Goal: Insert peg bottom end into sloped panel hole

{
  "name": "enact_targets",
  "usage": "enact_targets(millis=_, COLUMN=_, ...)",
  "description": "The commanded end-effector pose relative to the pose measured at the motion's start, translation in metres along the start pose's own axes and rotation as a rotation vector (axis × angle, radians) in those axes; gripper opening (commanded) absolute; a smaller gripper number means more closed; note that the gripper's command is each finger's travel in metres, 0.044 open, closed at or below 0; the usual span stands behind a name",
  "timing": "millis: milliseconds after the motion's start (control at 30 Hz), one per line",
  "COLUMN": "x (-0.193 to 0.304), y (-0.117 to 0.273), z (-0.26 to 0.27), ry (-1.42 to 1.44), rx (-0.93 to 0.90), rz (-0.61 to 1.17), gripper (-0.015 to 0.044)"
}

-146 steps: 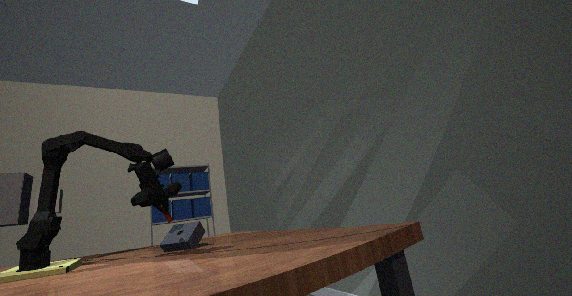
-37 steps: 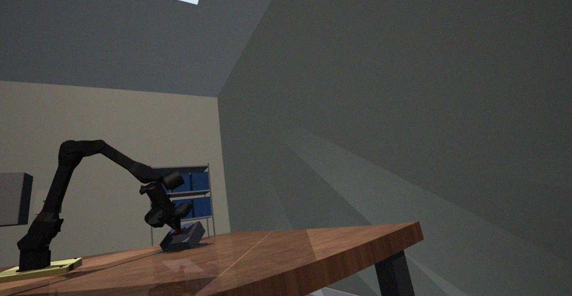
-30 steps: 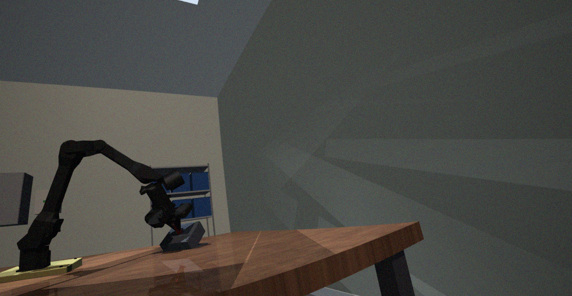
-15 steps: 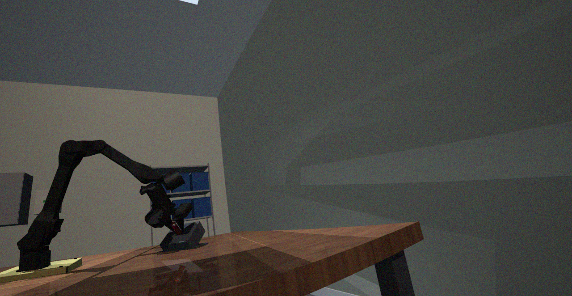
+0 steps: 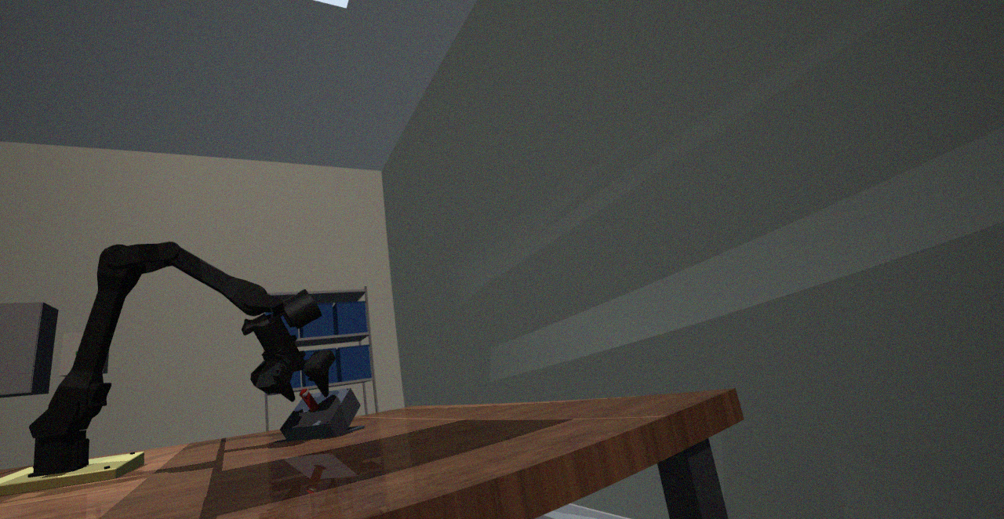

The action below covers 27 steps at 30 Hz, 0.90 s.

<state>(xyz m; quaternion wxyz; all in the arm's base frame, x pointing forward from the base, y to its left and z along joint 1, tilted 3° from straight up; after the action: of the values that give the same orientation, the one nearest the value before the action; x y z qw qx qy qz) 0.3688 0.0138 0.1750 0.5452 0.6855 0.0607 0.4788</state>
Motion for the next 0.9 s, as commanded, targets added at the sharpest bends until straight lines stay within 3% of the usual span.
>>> enact_targets(millis=0, x=0.001, y=0.01, z=0.001, ry=0.007, rx=-0.002, rz=0.006, gripper=0.044)
enact_targets(millis=867, x=-0.001, y=0.074, z=0.003, ry=0.0, rx=-0.006, rz=0.002, gripper=0.044)
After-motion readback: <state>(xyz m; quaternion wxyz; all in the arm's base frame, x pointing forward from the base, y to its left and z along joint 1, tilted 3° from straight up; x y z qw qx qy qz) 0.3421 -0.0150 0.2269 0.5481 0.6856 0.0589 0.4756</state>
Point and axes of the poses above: the point midway between the two fingers, 35 mm back from their tips, its own y axis back along the fingers, its own z axis across the jaws, x = y × z, the point moved 9 cm from there along y, back along the fingers
